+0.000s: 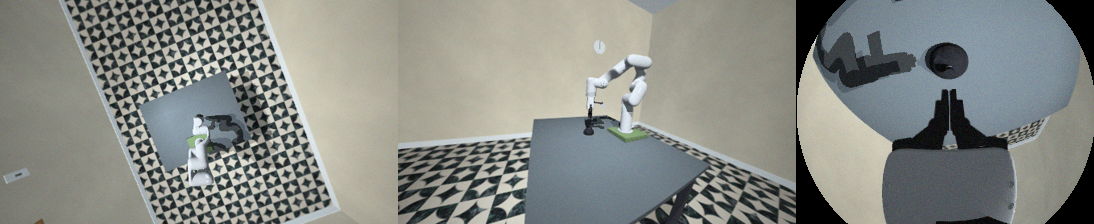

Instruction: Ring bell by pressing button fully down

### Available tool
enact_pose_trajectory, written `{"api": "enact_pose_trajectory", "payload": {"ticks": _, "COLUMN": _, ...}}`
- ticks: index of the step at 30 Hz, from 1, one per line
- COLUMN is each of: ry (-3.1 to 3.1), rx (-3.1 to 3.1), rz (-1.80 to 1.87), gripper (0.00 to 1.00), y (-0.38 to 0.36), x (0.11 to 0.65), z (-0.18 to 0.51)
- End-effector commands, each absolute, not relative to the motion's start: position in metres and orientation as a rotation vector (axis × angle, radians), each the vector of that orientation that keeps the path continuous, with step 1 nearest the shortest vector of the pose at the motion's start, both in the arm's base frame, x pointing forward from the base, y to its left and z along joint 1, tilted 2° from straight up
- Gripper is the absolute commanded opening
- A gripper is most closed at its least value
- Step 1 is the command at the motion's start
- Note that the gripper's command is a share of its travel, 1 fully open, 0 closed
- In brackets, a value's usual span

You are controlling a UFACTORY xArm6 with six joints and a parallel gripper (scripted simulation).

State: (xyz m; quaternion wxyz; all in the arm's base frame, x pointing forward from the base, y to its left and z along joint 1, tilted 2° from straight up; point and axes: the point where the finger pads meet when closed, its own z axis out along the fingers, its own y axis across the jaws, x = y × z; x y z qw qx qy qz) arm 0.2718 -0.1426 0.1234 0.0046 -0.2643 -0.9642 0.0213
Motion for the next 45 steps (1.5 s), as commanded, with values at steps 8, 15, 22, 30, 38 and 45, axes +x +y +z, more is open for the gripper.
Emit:
{"api": "enact_pose_trajectory", "payload": {"ticks": 8, "ry": -3.023, "rx": -0.829, "rz": 0.068, "gripper": 0.0, "y": -0.144, "x": 0.273, "z": 0.114}}
{"api": "enact_pose_trajectory", "payload": {"ticks": 15, "ry": -3.023, "rx": -0.829, "rz": 0.068, "gripper": 0.0, "y": -0.144, "x": 0.273, "z": 0.102}}
{"api": "enact_pose_trajectory", "payload": {"ticks": 22, "ry": -3.023, "rx": -0.829, "rz": 0.068, "gripper": 0.0, "y": -0.145, "x": 0.273, "z": 0.089}}
{"api": "enact_pose_trajectory", "payload": {"ticks": 30, "ry": -3.023, "rx": -0.829, "rz": 0.068, "gripper": 0.0, "y": -0.146, "x": 0.273, "z": 0.079}}
{"api": "enact_pose_trajectory", "payload": {"ticks": 38, "ry": -3.023, "rx": -0.829, "rz": 0.068, "gripper": 0.0, "y": -0.146, "x": 0.273, "z": 0.07}}
{"api": "enact_pose_trajectory", "payload": {"ticks": 45, "ry": -3.023, "rx": -0.829, "rz": 0.068, "gripper": 0.0, "y": -0.146, "x": 0.273, "z": 0.067}}
